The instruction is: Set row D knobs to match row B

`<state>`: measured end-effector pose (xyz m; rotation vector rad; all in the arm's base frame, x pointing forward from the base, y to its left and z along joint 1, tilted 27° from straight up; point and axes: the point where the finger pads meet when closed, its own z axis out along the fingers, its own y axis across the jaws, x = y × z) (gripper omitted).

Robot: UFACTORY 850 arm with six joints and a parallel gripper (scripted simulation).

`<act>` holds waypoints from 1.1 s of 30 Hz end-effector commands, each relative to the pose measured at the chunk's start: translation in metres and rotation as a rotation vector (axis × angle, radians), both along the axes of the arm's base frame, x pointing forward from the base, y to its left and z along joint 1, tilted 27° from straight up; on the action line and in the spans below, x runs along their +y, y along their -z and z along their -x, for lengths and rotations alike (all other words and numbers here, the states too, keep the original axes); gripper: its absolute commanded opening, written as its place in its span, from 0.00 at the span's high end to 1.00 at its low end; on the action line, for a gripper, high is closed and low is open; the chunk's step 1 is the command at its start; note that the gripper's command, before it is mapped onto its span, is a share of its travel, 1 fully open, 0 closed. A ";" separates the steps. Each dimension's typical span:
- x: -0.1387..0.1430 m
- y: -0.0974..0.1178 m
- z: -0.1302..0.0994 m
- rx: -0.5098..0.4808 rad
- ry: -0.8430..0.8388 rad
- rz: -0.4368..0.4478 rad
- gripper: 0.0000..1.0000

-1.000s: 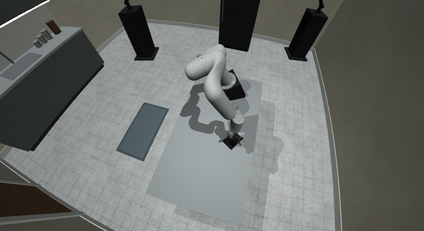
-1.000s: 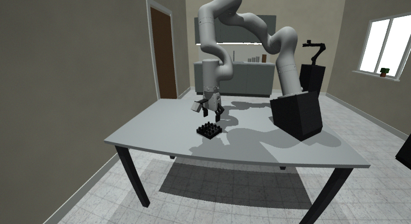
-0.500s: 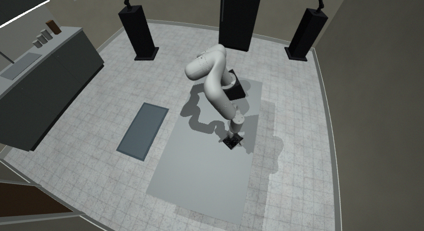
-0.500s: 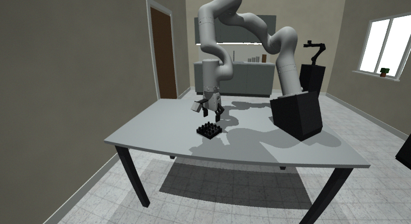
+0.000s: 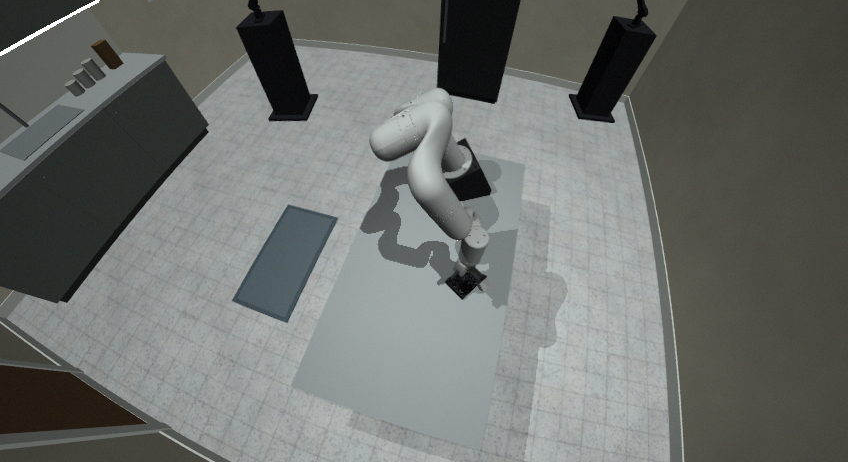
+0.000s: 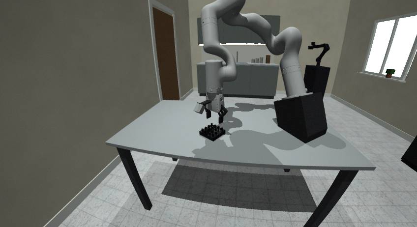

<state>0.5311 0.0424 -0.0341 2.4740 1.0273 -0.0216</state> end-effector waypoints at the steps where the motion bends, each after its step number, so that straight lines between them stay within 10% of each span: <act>1: 0.000 -0.001 -0.001 -0.001 0.000 0.000 0.00; 33: -0.019 -0.006 0.019 -0.001 0.000 0.000 0.00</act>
